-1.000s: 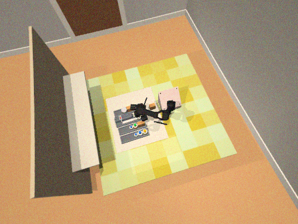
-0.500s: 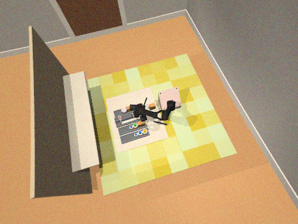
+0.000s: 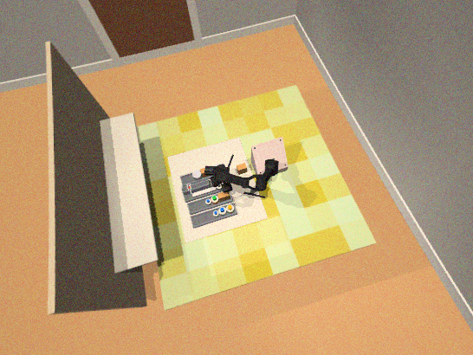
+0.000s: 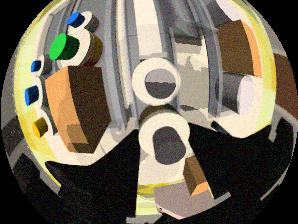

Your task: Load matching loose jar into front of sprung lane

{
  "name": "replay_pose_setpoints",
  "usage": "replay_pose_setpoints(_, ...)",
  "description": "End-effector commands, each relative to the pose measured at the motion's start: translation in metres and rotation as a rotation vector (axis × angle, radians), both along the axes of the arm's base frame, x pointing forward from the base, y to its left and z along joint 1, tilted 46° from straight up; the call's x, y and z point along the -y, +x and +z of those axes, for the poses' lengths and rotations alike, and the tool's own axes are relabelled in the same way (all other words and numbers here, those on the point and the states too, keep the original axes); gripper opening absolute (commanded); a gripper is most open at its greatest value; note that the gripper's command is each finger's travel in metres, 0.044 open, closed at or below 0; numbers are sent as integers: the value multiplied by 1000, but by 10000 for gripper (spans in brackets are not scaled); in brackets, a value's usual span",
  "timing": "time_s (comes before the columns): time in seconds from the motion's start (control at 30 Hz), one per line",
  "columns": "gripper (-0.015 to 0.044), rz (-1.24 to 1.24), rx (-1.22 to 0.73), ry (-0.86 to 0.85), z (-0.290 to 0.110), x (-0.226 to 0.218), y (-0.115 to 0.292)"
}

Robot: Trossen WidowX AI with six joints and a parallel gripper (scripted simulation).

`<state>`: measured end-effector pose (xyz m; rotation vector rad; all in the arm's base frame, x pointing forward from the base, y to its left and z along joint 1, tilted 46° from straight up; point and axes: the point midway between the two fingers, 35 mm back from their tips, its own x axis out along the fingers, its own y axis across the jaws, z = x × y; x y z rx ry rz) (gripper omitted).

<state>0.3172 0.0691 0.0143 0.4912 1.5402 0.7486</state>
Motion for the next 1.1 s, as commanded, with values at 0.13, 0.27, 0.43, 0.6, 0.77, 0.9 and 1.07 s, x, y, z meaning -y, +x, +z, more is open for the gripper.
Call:
replay_pose_setpoints(0.13, 0, -8, 20, 7, 3, 0, 11)
replay_pose_setpoints(0.27, 0, -8, 20, 7, 3, 0, 13)
replay_pose_setpoints(0.43, 0, -8, 20, 7, 4, 0, 15)
replay_pose_setpoints(0.6, 0, -8, 21, 7, 4, 0, 17)
replay_pose_setpoints(0.77, 0, -8, 21, 7, 5, 0, 19)
replay_pose_setpoints(0.9, 0, -8, 21, 7, 6, 1, 21)
replay_pose_setpoints(1.07, 0, -8, 21, 7, 6, 1, 22)
